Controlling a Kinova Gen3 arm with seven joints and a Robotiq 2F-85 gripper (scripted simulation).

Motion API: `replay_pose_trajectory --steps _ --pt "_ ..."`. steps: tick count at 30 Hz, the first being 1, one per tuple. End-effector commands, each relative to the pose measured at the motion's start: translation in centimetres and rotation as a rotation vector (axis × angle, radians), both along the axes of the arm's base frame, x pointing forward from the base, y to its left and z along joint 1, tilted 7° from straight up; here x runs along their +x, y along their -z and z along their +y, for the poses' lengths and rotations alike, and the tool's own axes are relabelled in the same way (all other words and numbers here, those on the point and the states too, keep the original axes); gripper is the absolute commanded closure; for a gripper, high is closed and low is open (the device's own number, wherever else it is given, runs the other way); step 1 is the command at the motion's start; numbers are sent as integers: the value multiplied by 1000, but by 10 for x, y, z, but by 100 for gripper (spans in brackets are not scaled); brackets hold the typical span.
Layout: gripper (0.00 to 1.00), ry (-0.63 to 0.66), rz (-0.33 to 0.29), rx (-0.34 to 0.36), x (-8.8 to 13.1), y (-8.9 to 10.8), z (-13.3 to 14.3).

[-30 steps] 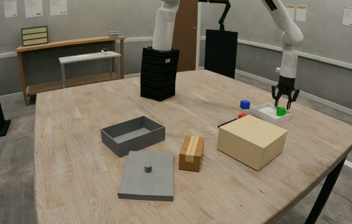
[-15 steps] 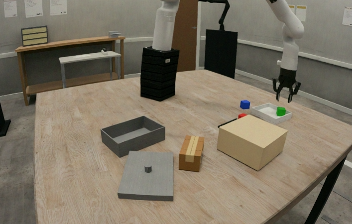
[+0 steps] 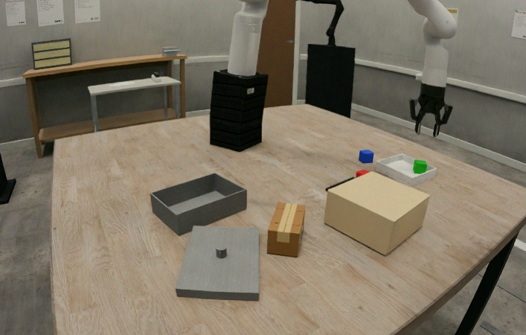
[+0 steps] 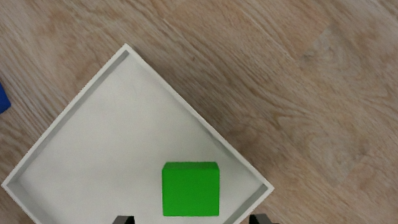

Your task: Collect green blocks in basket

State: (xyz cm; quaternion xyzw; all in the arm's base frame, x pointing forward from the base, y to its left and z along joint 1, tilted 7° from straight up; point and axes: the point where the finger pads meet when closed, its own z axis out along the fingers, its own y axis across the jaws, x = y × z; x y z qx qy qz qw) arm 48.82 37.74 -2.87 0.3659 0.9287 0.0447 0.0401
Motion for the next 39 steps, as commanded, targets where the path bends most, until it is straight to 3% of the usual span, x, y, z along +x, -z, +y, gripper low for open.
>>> replay_pose_trajectory --steps 1,9,16,31,39 --pt "41 0 -2 1 0 -11 0" --pt "41 0 -2 1 -3 -33 -1" --pt "41 0 -2 1 -4 -39 -2" --pt "41 -1 -2 1 -2 -41 -4" --pt "41 -11 -1 -2 15 -40 -23"
